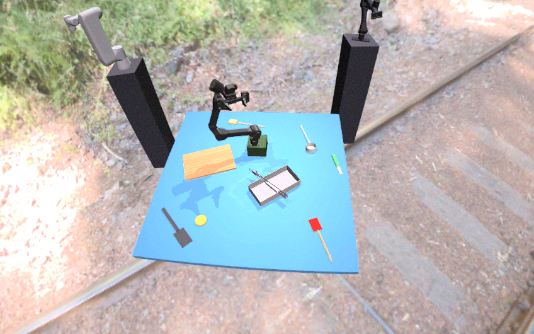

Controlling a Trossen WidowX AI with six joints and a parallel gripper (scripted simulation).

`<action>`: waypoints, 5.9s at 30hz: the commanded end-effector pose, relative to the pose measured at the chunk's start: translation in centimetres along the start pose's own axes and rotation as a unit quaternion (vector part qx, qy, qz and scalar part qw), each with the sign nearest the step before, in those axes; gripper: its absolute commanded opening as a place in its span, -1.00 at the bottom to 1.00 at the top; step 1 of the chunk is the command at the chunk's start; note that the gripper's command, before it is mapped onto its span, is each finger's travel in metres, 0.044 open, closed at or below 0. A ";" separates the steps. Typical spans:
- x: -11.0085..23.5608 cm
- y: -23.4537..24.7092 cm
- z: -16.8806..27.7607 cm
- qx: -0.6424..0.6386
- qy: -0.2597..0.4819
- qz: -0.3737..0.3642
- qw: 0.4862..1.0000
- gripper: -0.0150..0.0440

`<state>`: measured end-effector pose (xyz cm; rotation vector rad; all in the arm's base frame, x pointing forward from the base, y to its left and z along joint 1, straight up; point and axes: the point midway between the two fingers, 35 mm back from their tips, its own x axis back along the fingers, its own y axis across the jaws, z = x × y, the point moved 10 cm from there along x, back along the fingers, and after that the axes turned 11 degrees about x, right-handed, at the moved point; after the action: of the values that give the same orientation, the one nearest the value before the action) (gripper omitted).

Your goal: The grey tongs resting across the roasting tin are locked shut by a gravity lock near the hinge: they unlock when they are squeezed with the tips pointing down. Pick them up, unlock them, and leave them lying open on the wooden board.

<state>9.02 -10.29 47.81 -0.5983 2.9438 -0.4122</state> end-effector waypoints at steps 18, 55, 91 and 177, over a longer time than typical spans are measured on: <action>-1.4 12.6 -5.7 -0.096 -0.011 0.024 0.995 1.00; -29.5 18.7 21.6 -0.681 0.351 0.478 0.430 1.00; -29.2 15.8 32.6 -0.696 0.267 0.663 0.070 1.00; -29.3 13.7 25.7 -0.696 0.267 0.663 0.070 -1.00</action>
<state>35.57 7.40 16.19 -1.6870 -0.8144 -1.6878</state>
